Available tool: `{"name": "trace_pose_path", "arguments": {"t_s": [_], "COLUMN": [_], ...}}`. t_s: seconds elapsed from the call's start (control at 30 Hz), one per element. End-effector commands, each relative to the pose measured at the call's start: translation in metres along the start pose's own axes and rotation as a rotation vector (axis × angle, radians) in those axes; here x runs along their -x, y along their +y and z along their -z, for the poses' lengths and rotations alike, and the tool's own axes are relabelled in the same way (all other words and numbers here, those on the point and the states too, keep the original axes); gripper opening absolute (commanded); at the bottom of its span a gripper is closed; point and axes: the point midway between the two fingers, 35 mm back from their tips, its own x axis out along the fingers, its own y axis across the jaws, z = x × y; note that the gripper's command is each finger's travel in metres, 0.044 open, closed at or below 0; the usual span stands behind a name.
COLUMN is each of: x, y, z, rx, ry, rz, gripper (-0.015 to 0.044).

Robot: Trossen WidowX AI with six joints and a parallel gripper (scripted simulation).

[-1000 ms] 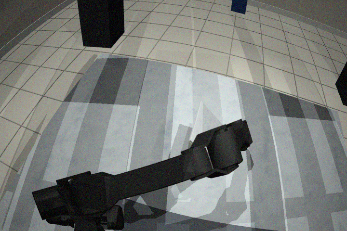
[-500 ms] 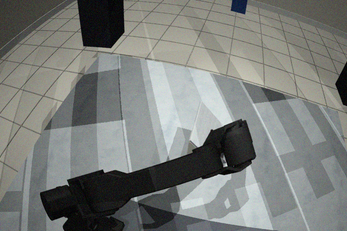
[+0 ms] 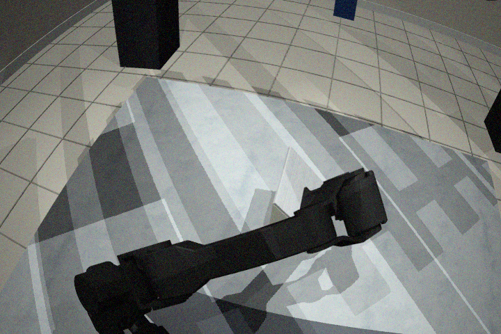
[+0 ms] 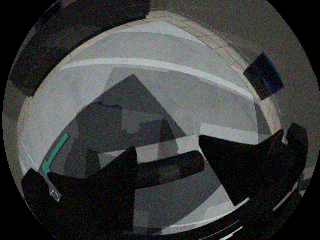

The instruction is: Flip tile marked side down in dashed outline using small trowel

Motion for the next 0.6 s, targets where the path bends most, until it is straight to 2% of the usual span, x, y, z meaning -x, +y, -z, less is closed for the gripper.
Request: {"name": "trace_pose_path", "arguments": {"t_s": [0.0,0.57], "x": [0.000,0.008], "y": [0.001,0.002], "z": [0.003,0.018], "rx": [-0.137,-0.693], "ry": [-0.032,-0.157], "rz": [-0.004,-0.083], "gripper": [0.0300,0.0300]}}
